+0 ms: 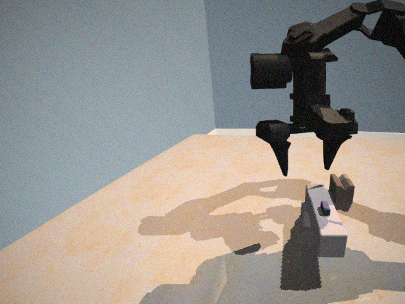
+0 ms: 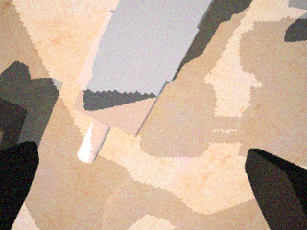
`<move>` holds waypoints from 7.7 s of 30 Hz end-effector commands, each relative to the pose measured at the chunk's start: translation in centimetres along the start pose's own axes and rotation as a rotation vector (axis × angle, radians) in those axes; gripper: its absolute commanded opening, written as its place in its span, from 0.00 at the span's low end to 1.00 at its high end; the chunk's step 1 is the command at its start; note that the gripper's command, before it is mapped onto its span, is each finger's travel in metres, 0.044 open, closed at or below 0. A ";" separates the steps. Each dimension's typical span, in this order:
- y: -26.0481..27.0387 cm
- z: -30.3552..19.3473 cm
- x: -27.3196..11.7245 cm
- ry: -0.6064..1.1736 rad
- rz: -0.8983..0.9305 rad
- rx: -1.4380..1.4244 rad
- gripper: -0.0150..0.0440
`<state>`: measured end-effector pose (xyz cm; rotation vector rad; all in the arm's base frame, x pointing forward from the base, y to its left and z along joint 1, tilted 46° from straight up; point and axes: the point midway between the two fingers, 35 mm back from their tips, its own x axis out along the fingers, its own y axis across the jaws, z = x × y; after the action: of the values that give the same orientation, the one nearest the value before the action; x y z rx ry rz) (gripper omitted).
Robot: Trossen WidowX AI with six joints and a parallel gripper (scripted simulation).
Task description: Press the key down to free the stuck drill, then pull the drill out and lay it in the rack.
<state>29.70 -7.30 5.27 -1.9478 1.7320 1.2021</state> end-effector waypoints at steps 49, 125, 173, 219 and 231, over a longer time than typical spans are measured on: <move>3.2 -2.3 7.6 0.037 0.029 0.419 1.00; 4.7 -5.9 7.9 0.038 0.034 0.416 0.70; 3.9 -4.7 8.2 0.038 0.026 0.419 0.56; 4.9 -6.6 7.9 0.040 0.029 0.420 0.25; 5.6 -8.3 7.9 0.041 0.029 0.420 0.25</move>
<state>27.20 -19.36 5.95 -1.7081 1.8650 0.7361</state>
